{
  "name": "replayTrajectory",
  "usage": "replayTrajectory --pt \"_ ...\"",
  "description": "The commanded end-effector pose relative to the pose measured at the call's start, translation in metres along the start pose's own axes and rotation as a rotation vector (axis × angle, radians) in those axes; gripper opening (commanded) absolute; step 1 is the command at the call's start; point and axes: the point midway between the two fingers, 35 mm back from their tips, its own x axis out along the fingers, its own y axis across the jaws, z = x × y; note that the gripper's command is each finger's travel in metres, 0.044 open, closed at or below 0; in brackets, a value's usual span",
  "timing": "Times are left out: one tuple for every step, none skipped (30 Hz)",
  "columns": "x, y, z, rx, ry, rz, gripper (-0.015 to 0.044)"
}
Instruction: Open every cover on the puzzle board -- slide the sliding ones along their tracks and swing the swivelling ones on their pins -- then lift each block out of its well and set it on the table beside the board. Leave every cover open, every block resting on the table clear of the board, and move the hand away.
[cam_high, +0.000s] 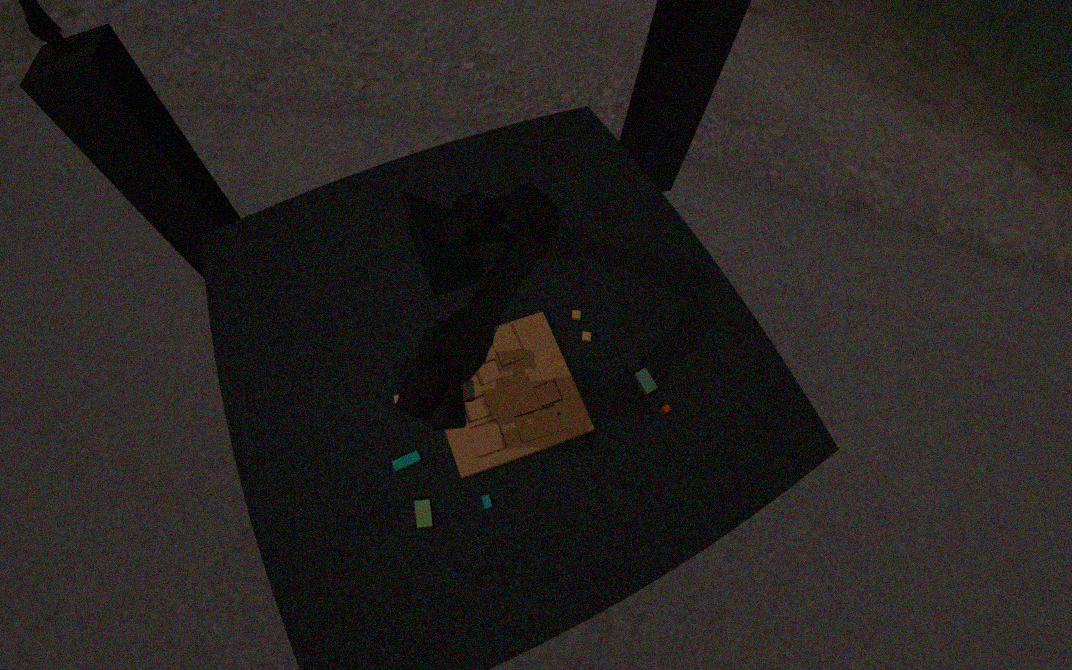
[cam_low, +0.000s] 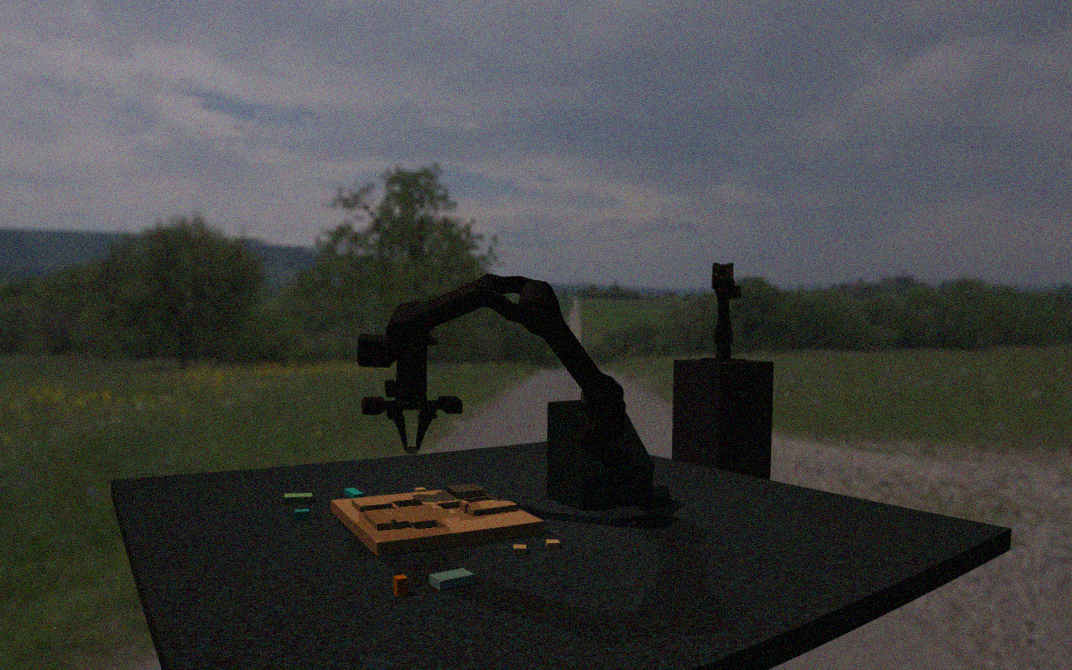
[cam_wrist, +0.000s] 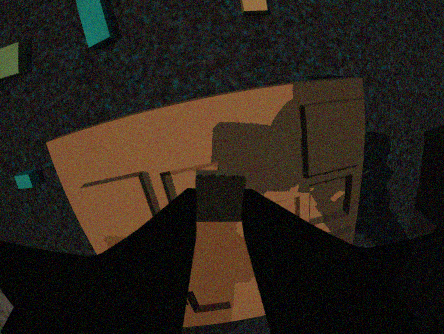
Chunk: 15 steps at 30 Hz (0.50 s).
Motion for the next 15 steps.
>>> replayTrajectory --pt "-0.002 -0.005 0.013 0.000 -0.005 0.003 0.0080" --pt "-0.002 -0.006 0.017 0.000 -0.006 0.003 0.0080" --pt "-0.002 -0.008 0.020 0.000 -0.007 0.003 0.0080" --pt "-0.002 -0.009 0.024 0.001 -0.008 0.003 0.0080" --pt "-0.003 -0.011 0.028 0.001 -0.008 0.003 0.0080" --pt "-0.003 -0.013 0.031 0.001 -0.009 0.003 0.0080" --pt "-0.003 -0.015 0.035 0.001 -0.010 0.004 0.0080" --pt "-0.003 -0.016 0.038 0.001 -0.010 0.004 0.0080" --pt "-0.003 -0.018 0.042 0.002 -0.011 0.004 0.0080" --pt "-0.003 -0.020 0.045 0.002 -0.011 0.004 0.0080" --pt "-0.004 -0.022 0.049 0.002 -0.012 0.004 0.0080" --pt "-0.004 -0.024 0.052 0.002 -0.012 0.004 0.0080" --pt "-0.004 -0.026 0.056 0.002 -0.012 0.003 0.0080" --pt "-0.004 -0.028 0.059 0.002 -0.013 0.003 0.0080" --pt "-0.004 -0.030 0.063 0.002 -0.013 0.003 0.0080"
